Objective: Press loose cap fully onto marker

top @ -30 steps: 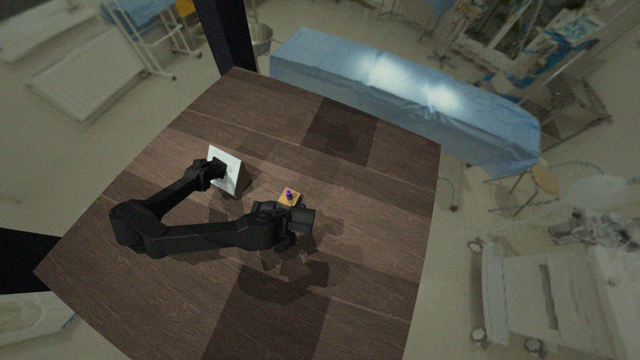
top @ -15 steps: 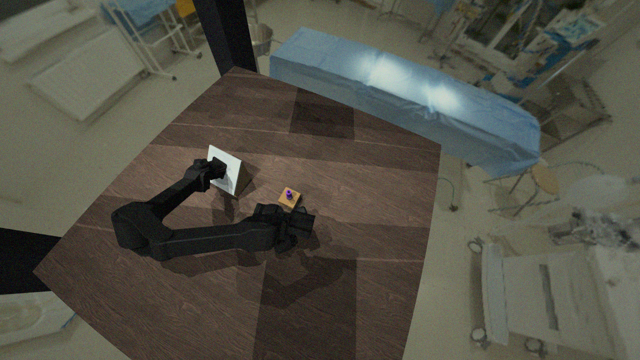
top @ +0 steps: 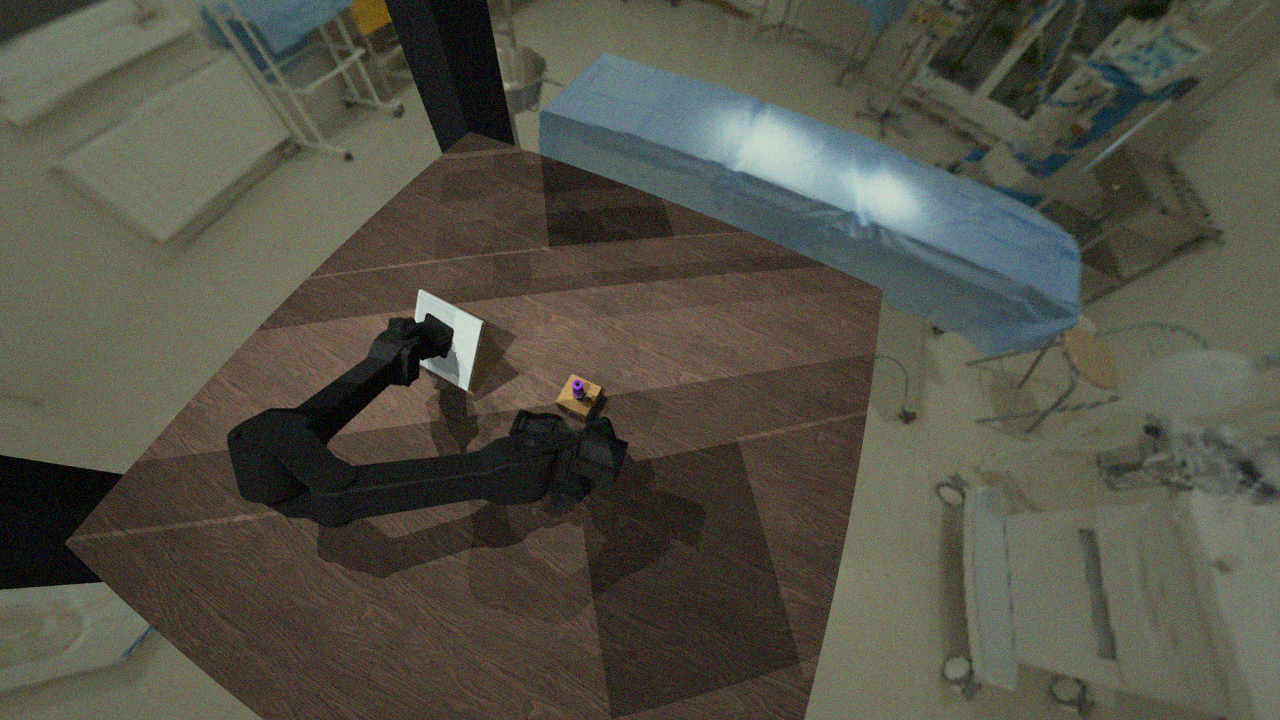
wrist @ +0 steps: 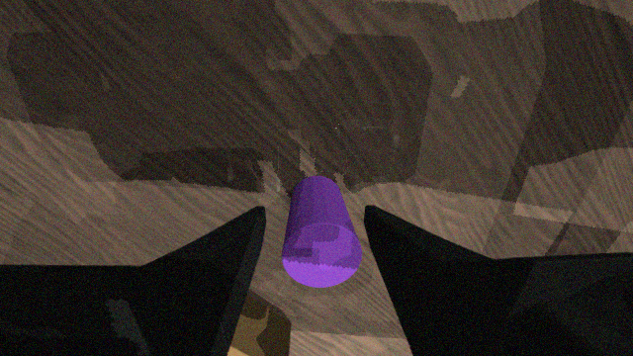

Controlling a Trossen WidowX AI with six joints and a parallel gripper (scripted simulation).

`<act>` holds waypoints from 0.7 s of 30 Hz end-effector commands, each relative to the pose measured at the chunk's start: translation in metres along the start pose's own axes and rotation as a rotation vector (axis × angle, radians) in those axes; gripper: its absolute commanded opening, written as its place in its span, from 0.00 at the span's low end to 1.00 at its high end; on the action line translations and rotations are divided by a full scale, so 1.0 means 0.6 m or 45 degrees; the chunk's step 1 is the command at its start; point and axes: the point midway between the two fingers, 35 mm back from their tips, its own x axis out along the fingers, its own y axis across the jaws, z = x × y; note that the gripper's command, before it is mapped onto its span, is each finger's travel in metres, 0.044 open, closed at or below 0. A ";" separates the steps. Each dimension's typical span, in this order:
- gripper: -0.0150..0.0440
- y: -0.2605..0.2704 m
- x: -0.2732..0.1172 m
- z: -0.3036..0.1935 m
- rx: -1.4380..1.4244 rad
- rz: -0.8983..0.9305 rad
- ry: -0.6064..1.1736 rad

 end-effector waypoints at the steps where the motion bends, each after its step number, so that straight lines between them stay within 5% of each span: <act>1: 0.68 -0.002 0.008 -0.002 -0.008 -0.006 -0.001; 6: 0.50 -0.002 0.009 -0.001 -0.008 -0.005 -0.001; 21: 0.25 0.000 -0.002 -0.004 -0.050 0.010 0.010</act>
